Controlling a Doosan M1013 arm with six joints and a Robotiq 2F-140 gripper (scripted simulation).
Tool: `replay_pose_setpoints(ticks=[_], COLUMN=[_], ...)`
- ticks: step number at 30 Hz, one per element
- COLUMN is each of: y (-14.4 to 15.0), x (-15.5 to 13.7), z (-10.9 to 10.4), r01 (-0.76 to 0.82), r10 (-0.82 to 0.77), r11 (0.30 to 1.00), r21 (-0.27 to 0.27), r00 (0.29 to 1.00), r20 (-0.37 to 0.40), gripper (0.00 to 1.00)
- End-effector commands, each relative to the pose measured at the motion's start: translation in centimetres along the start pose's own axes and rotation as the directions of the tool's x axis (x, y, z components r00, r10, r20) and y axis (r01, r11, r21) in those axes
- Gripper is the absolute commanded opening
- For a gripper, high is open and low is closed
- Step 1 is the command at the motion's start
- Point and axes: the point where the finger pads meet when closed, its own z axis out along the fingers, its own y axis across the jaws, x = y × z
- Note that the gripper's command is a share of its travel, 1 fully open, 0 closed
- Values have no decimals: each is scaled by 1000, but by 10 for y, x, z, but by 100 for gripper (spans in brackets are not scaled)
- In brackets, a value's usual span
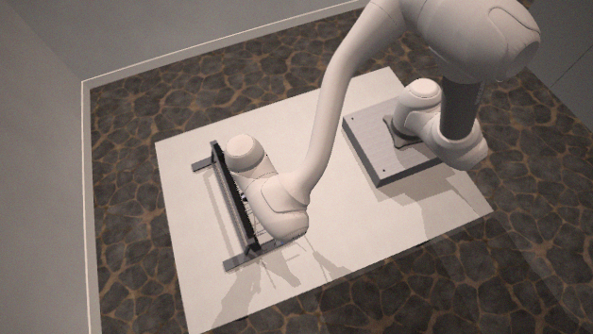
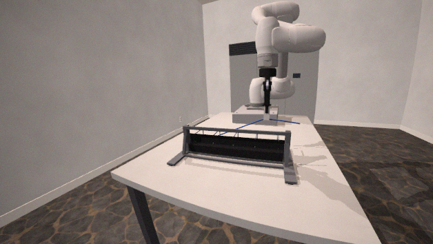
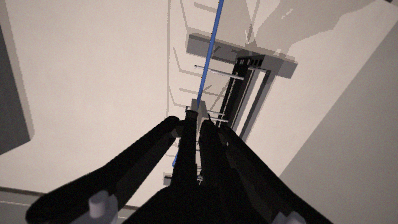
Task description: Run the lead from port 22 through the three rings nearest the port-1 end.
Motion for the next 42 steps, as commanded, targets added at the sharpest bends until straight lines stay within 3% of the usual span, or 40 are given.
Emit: replay_pose_setpoints(ticks=[1,25,42], y=[2,2,2], x=[4,4,4], z=[-1,23,53], r01=[-1,-1,-1], r10=[1,1,1], r11=[1000,1000,1000], r21=[-5,-5,-5], r00=[1000,1000,1000], r20=[-7,-7,-7], gripper=[0,0,0])
